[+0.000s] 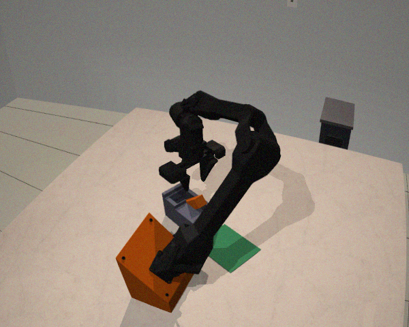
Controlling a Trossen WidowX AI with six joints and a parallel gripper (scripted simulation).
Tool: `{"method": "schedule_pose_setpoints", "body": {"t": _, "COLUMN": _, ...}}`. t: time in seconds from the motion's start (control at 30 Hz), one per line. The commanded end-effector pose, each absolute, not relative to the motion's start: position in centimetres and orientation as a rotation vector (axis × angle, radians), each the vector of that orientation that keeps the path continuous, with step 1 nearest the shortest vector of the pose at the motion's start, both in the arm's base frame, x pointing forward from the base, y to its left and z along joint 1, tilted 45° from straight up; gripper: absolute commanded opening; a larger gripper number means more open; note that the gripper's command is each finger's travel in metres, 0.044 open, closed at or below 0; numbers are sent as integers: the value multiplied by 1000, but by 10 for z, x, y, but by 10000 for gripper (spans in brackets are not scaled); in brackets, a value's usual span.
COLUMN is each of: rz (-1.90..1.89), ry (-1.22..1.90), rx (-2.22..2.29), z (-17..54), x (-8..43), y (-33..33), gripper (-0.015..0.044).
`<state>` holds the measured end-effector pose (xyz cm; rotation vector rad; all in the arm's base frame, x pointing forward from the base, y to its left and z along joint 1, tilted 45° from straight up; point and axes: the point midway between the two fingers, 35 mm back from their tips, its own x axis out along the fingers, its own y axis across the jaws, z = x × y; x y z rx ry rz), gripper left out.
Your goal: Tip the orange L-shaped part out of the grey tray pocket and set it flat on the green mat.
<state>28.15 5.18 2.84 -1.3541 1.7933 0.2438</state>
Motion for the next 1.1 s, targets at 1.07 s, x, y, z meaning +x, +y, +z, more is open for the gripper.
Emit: {"method": "schedule_pose_setpoints", "body": {"t": 1.07, "rz": 238, "ry": 1798, "rx": -1359, "z": -15, "x": 277, "y": 5, "gripper": 280}}
